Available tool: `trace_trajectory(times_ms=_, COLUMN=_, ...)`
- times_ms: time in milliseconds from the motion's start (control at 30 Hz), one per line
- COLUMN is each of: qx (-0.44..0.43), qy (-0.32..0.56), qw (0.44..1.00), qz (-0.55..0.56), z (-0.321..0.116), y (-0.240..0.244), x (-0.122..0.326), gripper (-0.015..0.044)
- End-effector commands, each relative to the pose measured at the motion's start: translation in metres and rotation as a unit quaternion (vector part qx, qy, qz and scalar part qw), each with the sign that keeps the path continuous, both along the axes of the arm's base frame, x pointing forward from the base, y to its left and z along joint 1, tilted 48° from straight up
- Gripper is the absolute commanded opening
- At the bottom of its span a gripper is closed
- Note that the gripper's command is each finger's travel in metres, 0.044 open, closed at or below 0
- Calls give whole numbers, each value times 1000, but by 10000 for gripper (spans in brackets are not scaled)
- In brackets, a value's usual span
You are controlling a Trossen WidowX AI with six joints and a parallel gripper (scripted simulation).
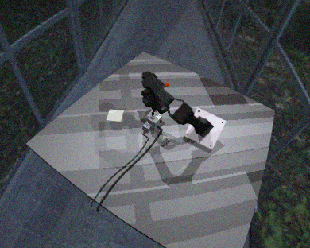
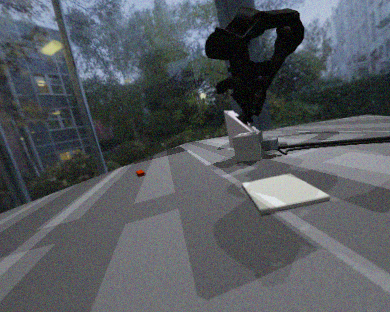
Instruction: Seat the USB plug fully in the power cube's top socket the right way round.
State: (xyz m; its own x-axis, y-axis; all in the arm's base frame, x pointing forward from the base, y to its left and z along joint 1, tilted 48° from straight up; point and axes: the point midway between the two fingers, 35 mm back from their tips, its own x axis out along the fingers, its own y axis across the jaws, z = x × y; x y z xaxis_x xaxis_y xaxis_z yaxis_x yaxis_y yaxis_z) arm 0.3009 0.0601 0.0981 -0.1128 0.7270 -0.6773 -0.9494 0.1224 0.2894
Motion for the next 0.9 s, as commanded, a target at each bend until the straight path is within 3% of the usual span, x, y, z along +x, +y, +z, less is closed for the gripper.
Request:
trace_trajectory(times_ms=0, qx=-7, qy=43, qw=998, qz=-40, z=0, y=0, x=0, gripper=0)
trace_trajectory(times_ms=867, qx=-44, qy=283, qw=921, qz=-264, z=0, y=0, x=0, gripper=0)
